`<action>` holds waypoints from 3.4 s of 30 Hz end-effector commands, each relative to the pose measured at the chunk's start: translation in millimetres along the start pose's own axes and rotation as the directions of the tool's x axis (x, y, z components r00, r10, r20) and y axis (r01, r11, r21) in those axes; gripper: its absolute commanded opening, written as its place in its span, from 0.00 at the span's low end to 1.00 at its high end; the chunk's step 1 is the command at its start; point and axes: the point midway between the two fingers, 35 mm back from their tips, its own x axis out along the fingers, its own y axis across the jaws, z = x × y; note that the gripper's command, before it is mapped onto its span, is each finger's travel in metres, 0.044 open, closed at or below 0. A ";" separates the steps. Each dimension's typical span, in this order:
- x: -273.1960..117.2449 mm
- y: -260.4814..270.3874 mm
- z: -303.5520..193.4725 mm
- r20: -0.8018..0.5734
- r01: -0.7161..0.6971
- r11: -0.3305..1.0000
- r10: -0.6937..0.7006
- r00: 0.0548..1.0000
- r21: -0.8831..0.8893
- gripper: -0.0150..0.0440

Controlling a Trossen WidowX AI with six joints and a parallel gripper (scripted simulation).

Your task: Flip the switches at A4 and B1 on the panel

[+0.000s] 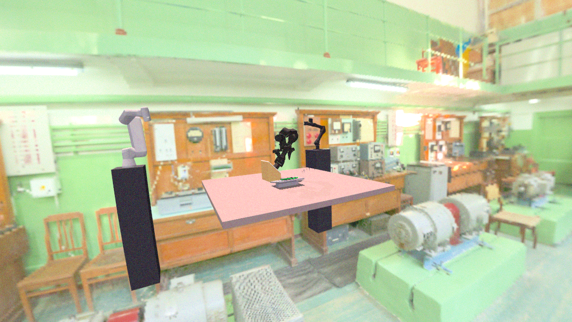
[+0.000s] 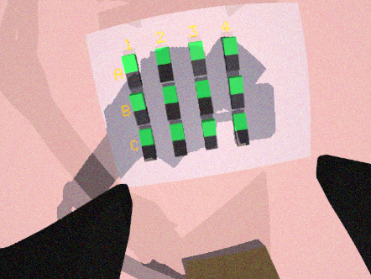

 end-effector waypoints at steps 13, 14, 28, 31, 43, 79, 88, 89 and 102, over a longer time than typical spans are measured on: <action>92.5 -33.6 59.8 0.014 0.006 0.999 -0.006 1.000 -0.040 0.35; 100.9 -33.6 60.4 0.008 0.006 0.999 -0.006 1.000 -0.040 0.31; 134.6 -33.0 61.2 -0.009 0.004 0.999 -0.004 1.000 -0.041 0.25; 134.9 -33.0 61.2 -0.009 0.004 0.999 -0.004 1.000 -0.041 0.25; 148.7 -33.0 61.6 -0.008 0.004 0.999 -0.004 1.000 -0.041 0.25; 150.1 -33.0 61.6 -0.008 0.003 0.999 -0.004 1.000 -0.041 0.25; 151.3 -33.0 61.6 -0.008 0.003 0.999 -0.004 1.000 -0.041 0.25; 151.4 -32.9 61.6 -0.008 0.003 0.999 -0.004 1.000 -0.041 0.25; 153.2 -32.9 61.6 -0.008 0.003 0.999 -0.004 1.000 -0.041 0.25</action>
